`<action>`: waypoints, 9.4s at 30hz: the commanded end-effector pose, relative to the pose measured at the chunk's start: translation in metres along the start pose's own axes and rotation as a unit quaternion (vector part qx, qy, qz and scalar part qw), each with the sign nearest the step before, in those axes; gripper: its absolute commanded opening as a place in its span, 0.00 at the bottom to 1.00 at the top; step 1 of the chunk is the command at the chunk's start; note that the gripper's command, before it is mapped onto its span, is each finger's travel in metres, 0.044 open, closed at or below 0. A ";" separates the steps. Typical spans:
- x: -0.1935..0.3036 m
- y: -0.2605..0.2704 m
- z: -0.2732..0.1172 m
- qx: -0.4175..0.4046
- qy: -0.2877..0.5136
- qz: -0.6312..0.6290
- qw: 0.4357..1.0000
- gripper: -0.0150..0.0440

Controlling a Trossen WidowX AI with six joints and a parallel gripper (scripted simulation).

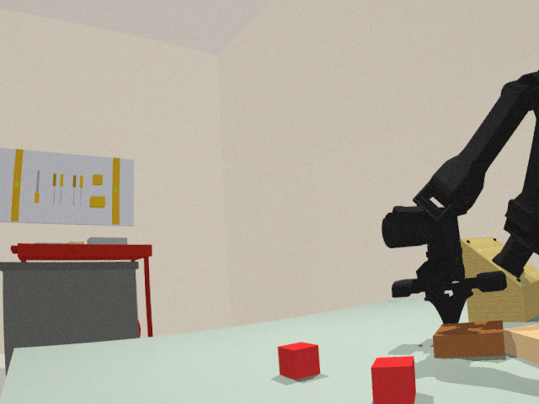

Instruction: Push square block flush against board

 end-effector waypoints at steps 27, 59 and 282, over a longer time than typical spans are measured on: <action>-0.040 0.003 0.001 -0.003 -0.001 0.000 1.000 0.25; -0.036 0.004 0.001 -0.003 -0.001 0.000 1.000 0.25; -0.208 0.059 0.000 -0.007 -0.001 0.486 0.874 0.25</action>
Point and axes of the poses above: the point midway between the two fingers, 35 mm back from their tips, its own z axis out along the fingers, its own y axis across the jaws, x = y × z, the point moved 5 cm from there along -z, back along the fingers, and after that the axes turned 1 degree about z, right-handed, at the moved point
